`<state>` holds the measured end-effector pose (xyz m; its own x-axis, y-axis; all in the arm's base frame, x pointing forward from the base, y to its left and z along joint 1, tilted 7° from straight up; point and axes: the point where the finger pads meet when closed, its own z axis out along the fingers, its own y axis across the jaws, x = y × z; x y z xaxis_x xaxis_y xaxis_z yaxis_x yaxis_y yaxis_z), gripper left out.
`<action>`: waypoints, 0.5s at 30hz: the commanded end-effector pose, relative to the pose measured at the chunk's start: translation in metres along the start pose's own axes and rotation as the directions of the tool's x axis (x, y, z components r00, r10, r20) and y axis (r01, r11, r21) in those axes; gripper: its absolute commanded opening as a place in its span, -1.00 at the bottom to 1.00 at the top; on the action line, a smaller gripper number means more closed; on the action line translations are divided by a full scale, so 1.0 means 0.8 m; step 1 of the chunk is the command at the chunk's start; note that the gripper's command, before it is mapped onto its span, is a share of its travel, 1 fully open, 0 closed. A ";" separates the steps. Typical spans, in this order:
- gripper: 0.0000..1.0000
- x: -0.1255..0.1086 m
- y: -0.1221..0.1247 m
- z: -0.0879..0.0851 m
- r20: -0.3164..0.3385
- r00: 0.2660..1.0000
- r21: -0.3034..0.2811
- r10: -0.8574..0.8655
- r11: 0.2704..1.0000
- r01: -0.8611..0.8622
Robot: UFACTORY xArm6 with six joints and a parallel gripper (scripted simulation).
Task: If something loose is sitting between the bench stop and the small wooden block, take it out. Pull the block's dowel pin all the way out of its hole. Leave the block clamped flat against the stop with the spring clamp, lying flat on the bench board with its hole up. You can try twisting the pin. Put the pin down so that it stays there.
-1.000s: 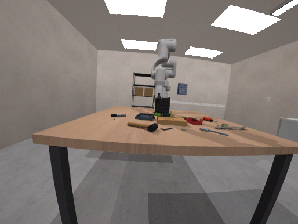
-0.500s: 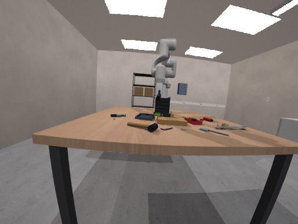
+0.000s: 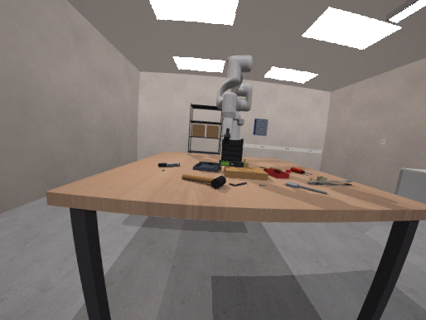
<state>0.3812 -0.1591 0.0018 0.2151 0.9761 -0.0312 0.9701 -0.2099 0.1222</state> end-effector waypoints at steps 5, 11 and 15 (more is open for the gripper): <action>0.01 0.000 0.002 -0.001 0.001 1.000 -0.004 0.001 1.000 -0.001; 0.01 0.001 0.002 -0.002 0.000 1.000 -0.004 0.020 1.000 -0.020; 0.01 0.004 0.003 -0.002 0.000 0.999 -0.004 0.052 0.999 -0.052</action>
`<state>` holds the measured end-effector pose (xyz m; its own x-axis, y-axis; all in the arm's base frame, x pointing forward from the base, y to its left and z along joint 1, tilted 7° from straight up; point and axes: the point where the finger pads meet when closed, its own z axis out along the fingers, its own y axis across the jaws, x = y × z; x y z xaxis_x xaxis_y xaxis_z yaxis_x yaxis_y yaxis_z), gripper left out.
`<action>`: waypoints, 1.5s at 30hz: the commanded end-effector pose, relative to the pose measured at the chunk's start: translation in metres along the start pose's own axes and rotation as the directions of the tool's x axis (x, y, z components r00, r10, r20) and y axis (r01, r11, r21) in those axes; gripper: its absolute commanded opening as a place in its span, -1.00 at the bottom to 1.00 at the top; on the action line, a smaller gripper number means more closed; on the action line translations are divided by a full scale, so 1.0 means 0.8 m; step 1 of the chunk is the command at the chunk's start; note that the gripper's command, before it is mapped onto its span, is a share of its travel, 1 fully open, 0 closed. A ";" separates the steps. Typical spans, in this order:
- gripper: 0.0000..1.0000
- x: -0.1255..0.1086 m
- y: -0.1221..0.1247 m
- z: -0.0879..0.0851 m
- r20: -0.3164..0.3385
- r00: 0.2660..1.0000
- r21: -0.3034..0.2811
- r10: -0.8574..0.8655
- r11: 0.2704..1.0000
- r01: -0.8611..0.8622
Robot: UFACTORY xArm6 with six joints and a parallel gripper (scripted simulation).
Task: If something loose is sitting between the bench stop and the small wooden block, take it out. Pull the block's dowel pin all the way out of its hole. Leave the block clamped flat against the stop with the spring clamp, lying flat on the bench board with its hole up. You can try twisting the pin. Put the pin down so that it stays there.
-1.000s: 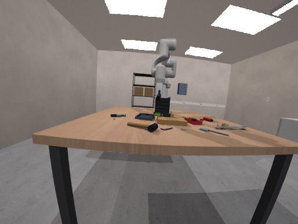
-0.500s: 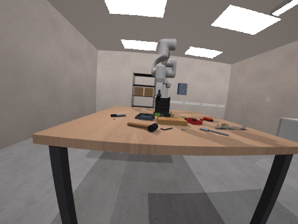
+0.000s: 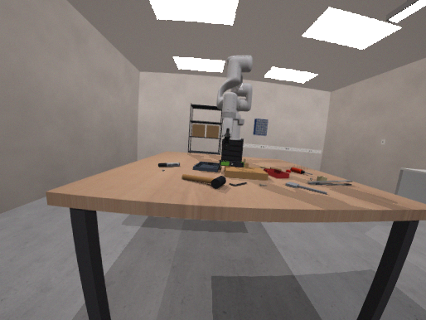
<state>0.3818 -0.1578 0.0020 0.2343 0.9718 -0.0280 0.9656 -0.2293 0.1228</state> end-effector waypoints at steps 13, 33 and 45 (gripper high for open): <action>0.01 0.019 0.004 -0.003 0.000 0.977 -0.003 0.214 0.977 -0.214; 0.01 0.066 0.008 -0.009 -0.003 0.725 -0.001 0.689 0.725 -0.689; 0.01 0.095 0.007 -0.013 -0.003 0.464 0.000 0.886 0.464 -0.886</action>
<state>0.4001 -0.0961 0.0082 0.8989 0.4204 0.1231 0.4161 -0.9073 0.0603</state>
